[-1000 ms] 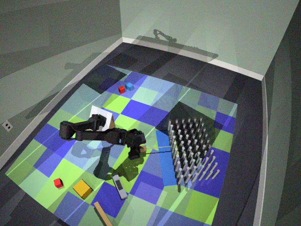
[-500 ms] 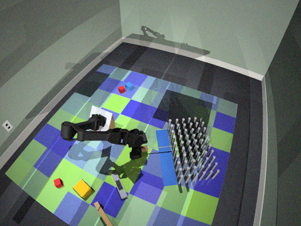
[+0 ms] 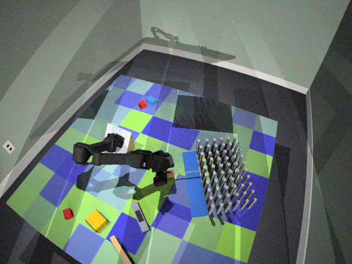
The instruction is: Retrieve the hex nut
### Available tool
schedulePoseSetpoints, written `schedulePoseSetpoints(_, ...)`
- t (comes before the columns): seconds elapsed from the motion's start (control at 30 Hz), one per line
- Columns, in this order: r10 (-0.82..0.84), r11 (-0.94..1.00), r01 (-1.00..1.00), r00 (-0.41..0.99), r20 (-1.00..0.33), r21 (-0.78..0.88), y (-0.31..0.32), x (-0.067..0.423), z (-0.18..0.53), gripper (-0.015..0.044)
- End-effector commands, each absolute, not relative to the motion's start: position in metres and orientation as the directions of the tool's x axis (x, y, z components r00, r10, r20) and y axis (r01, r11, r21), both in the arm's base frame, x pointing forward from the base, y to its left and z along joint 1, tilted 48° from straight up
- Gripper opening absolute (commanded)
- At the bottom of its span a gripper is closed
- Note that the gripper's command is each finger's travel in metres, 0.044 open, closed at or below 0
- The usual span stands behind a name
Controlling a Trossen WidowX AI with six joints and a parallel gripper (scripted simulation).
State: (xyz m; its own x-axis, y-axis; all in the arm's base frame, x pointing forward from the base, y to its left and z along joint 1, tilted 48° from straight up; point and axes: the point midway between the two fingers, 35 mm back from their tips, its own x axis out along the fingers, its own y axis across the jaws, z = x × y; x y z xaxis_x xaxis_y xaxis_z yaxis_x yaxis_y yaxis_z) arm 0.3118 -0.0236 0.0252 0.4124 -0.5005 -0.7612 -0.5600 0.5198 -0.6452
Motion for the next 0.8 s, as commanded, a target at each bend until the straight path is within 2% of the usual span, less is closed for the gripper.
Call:
schedulePoseSetpoints(0.0, -0.501, 0.522, -0.556, 0.414, -0.76, -0.647, -0.022, 0.315, 0.024, 0.0)
schedulePoseSetpoints(0.77, -0.501, 0.522, -0.556, 0.415, -0.76, -0.647, -0.017, 0.326, 0.019, 0.0)
